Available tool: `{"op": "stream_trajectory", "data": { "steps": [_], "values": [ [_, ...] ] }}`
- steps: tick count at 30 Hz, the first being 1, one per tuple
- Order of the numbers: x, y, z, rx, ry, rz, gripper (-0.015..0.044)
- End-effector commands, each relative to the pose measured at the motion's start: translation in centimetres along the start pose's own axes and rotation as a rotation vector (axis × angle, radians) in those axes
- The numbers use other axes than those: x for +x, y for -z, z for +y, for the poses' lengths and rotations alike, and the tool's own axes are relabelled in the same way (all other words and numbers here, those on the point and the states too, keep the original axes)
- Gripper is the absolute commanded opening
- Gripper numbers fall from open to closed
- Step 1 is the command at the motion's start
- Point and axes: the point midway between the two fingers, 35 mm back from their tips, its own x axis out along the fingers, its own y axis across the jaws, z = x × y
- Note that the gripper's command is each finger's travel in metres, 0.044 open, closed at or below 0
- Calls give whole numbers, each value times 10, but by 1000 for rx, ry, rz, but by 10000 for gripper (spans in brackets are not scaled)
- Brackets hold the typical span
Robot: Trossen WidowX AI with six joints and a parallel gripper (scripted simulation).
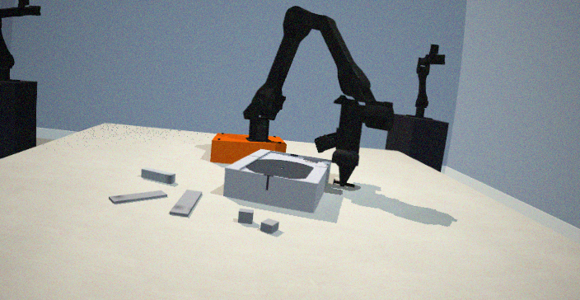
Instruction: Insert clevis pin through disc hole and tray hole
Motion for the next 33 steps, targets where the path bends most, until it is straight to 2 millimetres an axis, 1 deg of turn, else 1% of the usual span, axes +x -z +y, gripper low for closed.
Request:
{"op": "stream_trajectory", "data": {
  "steps": [1, 4, 11, 13, 18, 22, 33],
  "values": [
    [1, -1, 0, 3, 0, -5, 15],
    [1, -1, 0, 3, 0, -5, 0],
    [1, -1, 0, 3, 0, -5, 0],
    [-2, -1, 0, 3, 0, -4, 0],
    [-18, 0, 0, 0, -1, -1, 0],
    [-28, 0, 0, 0, -1, 0, 0],
    [-65, 1, 0, 0, -1, 0, 0]
  ]
}}
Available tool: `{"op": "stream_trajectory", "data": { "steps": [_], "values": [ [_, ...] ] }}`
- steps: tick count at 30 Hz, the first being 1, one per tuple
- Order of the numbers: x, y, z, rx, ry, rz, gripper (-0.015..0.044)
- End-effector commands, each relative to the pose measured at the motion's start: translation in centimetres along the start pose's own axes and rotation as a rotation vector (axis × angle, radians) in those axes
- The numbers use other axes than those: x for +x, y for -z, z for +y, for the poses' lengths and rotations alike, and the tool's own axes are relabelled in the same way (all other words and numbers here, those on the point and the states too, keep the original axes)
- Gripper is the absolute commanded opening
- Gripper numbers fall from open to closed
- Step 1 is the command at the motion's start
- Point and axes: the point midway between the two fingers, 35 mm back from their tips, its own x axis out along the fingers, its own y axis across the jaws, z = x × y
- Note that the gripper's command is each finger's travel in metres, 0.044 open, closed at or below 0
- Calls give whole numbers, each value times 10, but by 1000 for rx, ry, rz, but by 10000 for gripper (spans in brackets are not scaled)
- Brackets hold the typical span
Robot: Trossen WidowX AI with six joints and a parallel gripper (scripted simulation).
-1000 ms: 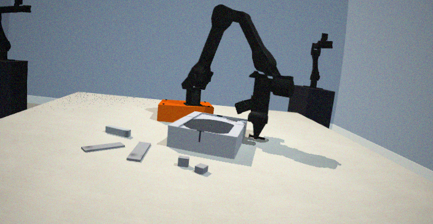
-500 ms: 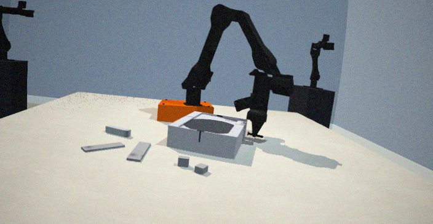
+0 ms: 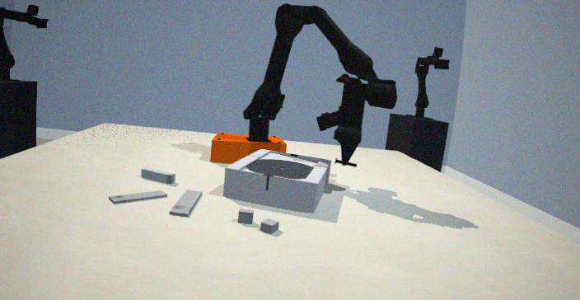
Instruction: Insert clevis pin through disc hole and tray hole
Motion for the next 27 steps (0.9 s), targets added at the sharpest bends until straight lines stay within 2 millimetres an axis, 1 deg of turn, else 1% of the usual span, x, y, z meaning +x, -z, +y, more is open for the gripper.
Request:
{"op": "stream_trajectory", "data": {
  "steps": [1, 4, 5, 6, 27],
  "values": [
    [-15, 2, 1, -4, -6, 13, 0],
    [-16, 2, 1, -4, -6, 13, 0],
    [-11, 1, 0, -6, -3, 6, 0],
    [-11, 1, 1, -23, -3, 6, 0],
    [-12, 6, 1, -747, -6, 5, 0]
  ]
}}
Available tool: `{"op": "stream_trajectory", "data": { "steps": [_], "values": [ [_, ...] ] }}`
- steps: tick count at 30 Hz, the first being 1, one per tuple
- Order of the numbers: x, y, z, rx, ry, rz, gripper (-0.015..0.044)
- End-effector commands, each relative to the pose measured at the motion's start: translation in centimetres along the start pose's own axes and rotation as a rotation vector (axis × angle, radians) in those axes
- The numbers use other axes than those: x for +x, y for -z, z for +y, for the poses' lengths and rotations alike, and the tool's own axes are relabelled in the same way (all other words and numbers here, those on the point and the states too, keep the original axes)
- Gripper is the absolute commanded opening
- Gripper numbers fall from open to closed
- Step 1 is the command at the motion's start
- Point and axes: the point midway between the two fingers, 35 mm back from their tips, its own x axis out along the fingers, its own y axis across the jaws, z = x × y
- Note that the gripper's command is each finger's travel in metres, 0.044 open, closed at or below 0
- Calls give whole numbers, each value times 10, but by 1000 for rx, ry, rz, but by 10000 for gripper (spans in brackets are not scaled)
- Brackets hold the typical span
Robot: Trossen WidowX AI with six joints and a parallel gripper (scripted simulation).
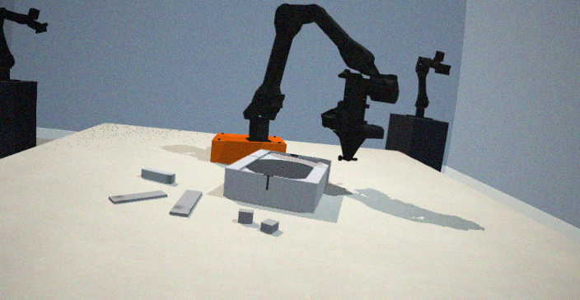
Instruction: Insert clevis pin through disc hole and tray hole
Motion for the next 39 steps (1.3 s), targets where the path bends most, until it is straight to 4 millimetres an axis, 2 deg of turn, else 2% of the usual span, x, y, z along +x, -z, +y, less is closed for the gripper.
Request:
{"op": "stream_trajectory", "data": {
  "steps": [1, 39],
  "values": [
    [0, 1, 1, -114, 4, -1, 0],
    [-1, 6, 7, -1433, 1, 0, 0]
  ]
}}
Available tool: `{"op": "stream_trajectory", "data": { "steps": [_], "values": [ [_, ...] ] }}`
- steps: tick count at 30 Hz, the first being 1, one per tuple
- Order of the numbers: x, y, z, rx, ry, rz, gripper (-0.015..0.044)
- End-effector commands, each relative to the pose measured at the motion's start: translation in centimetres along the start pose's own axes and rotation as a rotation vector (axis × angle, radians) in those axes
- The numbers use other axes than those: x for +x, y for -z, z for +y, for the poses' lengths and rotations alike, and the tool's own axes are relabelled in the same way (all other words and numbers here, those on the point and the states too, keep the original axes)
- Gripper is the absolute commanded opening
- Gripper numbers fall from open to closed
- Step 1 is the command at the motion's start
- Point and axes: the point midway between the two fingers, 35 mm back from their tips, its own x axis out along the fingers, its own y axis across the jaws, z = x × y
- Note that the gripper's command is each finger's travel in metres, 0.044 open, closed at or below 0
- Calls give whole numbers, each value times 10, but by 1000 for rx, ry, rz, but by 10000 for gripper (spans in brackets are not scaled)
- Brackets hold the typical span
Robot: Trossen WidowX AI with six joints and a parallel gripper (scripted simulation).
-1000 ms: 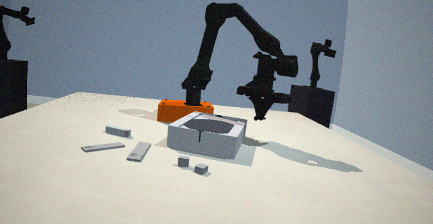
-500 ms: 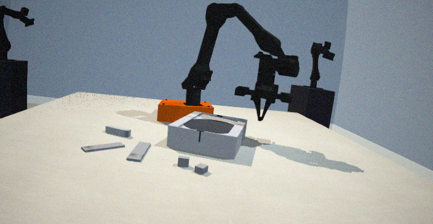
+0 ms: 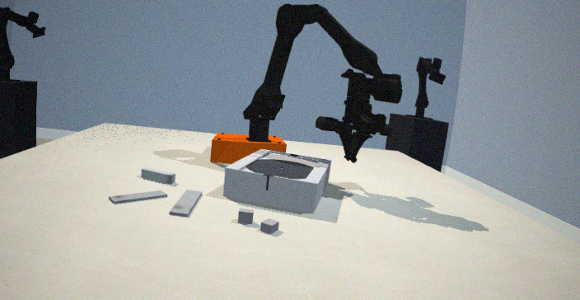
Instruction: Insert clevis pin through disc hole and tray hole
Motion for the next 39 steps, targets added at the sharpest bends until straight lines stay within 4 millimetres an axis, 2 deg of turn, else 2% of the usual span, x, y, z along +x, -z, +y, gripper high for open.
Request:
{"op": "stream_trajectory", "data": {
  "steps": [1, 39],
  "values": [
    [0, -1, 1, -114, 2, 3, 0],
    [-1, -5, 7, -1434, 0, 3, 0]
  ]
}}
